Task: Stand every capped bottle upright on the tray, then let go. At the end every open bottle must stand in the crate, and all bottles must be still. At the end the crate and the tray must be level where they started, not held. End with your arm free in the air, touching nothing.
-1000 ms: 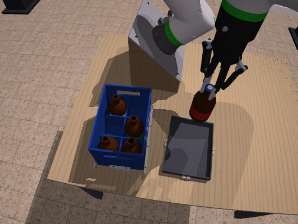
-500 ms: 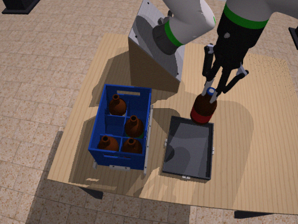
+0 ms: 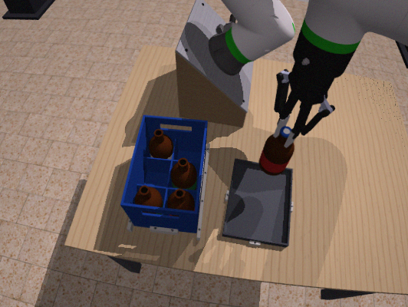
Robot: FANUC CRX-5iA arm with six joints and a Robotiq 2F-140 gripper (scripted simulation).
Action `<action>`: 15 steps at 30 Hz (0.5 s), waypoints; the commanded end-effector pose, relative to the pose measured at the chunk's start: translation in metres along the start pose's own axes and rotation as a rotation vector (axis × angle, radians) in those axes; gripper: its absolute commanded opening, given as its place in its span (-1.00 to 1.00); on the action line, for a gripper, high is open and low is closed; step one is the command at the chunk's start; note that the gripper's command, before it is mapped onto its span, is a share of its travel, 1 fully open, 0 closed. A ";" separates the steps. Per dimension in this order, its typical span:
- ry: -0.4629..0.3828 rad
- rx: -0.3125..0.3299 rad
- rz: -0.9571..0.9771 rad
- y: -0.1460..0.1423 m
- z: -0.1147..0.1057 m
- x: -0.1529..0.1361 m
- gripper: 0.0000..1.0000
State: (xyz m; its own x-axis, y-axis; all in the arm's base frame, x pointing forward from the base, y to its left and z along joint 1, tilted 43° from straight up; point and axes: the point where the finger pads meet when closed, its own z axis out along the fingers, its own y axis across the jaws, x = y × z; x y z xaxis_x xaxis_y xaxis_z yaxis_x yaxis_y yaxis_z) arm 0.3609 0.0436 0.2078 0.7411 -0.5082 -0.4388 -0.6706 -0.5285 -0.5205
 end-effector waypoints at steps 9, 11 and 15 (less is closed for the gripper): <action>0.001 0.000 0.000 0.000 0.019 0.002 -1.00; 0.001 0.000 0.000 0.000 0.020 0.002 -1.00; 0.001 0.000 0.000 0.000 0.028 0.001 -1.00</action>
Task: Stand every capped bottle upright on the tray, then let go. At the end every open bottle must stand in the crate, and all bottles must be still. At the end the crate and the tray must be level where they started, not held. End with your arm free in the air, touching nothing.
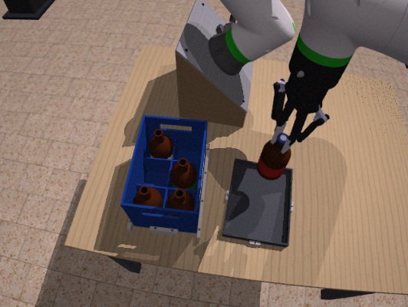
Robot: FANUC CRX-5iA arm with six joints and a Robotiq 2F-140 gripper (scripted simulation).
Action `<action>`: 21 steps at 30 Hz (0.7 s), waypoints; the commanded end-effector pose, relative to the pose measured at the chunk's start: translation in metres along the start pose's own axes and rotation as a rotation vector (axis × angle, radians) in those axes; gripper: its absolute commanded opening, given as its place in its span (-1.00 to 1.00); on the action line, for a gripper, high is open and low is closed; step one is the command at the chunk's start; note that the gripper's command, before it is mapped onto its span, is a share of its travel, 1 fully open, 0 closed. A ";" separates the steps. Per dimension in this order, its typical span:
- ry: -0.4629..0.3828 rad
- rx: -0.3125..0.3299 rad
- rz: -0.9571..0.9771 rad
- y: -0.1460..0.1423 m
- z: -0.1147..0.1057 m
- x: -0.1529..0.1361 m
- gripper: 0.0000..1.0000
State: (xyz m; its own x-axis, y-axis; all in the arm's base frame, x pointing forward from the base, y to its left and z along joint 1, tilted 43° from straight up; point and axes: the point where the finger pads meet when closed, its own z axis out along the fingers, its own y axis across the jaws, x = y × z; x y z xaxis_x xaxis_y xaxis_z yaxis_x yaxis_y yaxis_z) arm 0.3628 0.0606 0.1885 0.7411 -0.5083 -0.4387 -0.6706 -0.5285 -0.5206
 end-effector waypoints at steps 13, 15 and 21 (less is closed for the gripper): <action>0.000 0.000 0.000 0.000 0.024 -0.001 -1.00; 0.000 0.000 0.000 0.000 0.028 -0.001 -1.00; 0.000 0.000 0.000 0.000 0.040 -0.001 -1.00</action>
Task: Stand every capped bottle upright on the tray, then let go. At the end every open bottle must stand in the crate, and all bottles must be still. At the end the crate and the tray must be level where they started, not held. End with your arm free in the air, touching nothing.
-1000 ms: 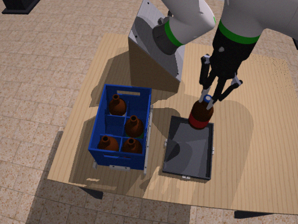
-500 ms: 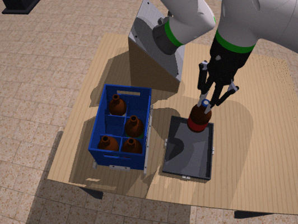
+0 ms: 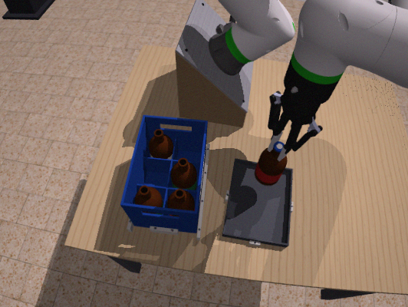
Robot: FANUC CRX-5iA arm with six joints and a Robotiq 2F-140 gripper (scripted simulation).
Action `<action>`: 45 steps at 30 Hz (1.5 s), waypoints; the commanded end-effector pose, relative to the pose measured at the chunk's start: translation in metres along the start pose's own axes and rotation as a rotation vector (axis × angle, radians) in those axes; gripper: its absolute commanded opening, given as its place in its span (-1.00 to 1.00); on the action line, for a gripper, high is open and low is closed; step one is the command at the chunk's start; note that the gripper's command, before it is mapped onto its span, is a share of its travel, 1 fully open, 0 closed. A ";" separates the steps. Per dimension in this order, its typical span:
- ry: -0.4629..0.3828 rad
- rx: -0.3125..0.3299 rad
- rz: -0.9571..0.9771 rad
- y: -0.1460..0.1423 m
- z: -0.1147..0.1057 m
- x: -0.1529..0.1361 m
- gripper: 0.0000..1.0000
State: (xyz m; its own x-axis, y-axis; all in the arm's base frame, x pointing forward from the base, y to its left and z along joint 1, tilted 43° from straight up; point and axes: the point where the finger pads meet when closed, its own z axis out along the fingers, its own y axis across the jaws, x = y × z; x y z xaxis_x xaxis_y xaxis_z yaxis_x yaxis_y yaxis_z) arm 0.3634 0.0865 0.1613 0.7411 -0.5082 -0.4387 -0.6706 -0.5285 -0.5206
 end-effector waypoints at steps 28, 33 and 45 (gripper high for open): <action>0.001 0.000 0.000 0.000 0.046 0.001 -1.00; 0.001 0.000 0.000 0.000 0.050 0.000 -1.00; 0.001 0.000 0.000 0.000 0.057 0.000 -1.00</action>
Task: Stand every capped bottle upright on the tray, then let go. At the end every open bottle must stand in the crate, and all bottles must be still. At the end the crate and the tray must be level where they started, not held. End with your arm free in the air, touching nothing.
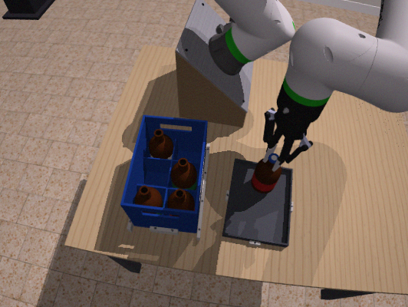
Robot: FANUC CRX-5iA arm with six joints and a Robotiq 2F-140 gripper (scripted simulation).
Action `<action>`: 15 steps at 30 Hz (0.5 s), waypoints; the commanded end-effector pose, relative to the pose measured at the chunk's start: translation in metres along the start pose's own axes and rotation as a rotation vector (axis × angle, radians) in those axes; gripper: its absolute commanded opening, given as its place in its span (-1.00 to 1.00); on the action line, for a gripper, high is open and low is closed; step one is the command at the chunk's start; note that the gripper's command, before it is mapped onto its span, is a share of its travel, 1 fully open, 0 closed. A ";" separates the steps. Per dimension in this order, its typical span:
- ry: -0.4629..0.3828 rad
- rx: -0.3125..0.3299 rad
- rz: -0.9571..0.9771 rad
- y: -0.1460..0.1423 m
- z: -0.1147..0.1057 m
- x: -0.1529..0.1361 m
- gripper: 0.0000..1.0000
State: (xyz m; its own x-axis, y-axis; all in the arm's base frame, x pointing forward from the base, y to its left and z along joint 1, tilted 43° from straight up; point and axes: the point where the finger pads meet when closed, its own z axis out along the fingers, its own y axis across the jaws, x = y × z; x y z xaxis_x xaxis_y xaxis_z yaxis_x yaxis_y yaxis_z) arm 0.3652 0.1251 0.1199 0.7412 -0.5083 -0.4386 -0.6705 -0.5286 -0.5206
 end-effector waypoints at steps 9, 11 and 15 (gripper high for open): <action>0.000 0.000 0.000 0.000 0.004 0.001 -1.00; 0.000 0.000 0.000 0.000 0.005 0.001 -1.00; 0.000 0.000 0.000 0.000 0.005 0.001 -1.00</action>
State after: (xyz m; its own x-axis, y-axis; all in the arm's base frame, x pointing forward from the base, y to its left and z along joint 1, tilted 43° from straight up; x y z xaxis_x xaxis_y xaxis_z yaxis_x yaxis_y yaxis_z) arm 0.3659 0.1284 0.1156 0.7412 -0.5082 -0.4385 -0.6705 -0.5287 -0.5206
